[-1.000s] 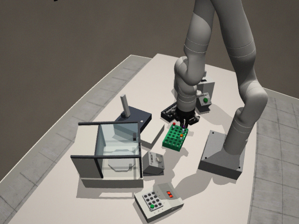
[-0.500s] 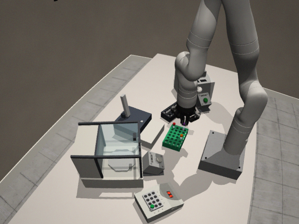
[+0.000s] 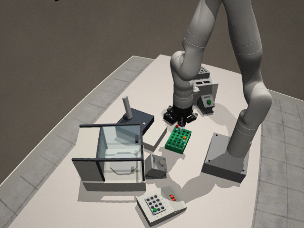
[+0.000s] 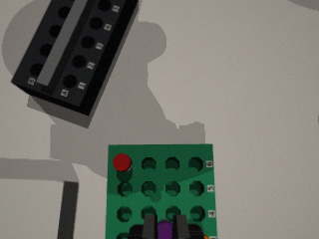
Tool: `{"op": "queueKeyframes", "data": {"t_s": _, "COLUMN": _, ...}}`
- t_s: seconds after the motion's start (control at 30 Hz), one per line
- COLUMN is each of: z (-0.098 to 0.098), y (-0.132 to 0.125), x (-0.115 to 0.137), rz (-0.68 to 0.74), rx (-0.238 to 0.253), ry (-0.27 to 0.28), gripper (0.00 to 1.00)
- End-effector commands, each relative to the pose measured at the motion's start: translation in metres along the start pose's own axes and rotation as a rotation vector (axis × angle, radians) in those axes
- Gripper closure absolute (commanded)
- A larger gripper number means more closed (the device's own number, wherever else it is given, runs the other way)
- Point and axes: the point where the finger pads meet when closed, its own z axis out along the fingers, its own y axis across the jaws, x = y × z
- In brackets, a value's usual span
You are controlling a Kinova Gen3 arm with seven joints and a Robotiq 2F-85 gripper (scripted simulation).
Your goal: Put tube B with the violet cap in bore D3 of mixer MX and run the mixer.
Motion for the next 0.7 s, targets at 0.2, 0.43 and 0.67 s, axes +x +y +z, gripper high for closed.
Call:
{"op": "queueKeyframes", "data": {"t_s": 0.2, "z": -0.004, "y": -0.006, "x": 0.004, "rz": 0.039, "rx": -0.008, "ry": -0.001, "gripper": 0.9}}
{"op": "queueKeyframes", "data": {"t_s": 0.43, "z": -0.013, "y": -0.003, "x": 0.018, "rz": 0.137, "rx": -0.029, "ry": 0.0, "gripper": 0.9}}
{"op": "queueKeyframes", "data": {"t_s": 0.67, "z": -0.026, "y": 0.001, "x": 0.037, "rz": 0.274, "rx": -0.058, "ry": 0.0, "gripper": 0.9}}
